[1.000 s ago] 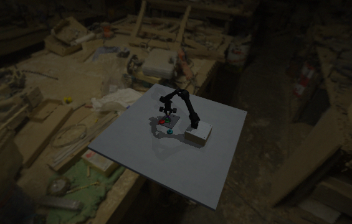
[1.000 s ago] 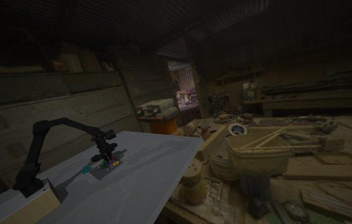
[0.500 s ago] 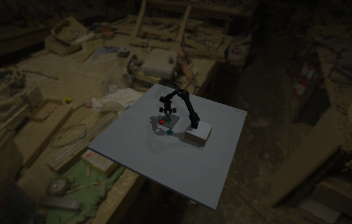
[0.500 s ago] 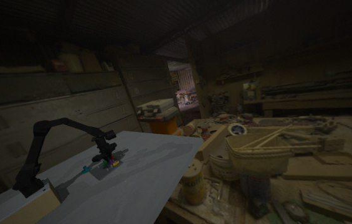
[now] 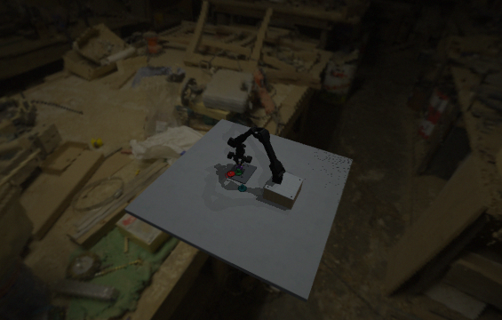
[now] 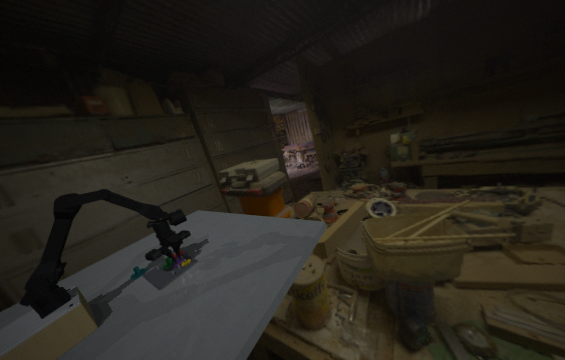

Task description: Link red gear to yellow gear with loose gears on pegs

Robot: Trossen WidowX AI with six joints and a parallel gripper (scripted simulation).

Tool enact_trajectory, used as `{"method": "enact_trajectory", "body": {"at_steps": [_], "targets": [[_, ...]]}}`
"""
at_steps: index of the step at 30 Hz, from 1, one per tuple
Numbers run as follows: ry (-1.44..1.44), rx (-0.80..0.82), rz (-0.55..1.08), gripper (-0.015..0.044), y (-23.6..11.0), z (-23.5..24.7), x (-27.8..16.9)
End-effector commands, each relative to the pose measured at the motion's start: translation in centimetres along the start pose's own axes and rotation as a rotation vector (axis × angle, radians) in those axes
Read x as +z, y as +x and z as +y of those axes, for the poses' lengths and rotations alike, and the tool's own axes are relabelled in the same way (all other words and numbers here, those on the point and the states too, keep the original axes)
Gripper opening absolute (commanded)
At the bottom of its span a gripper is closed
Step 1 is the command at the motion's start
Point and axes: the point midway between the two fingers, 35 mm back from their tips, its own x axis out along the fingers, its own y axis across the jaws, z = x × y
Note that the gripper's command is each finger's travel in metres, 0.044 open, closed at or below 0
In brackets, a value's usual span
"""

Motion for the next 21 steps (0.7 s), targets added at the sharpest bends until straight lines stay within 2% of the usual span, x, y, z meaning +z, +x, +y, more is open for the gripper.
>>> {"method": "enact_trajectory", "body": {"at_steps": [1,4,5,9,15,18,19,21], "targets": [[0.028,-0.001,0.001,0.0053,0.1,0.0,0.0],[-0.015,-0.001,0.001,0.0131,0.0,0.0,0.0],[-0.034,-0.001,0.001,0.014,-0.1,0.0,0.0],[-0.084,-0.001,0.001,0.014,-0.7,0.1,0.0],[-0.132,-0.001,0.0,0.014,-4.7,0.1,0.0],[-0.134,-0.001,0.0,0.014,-4.9,0.1,-0.1],[-0.123,-0.003,0.002,0.0166,-4.5,0.1,0.0],[-0.123,-0.003,0.002,0.0219,-7.5,-0.1,-0.1]]}}
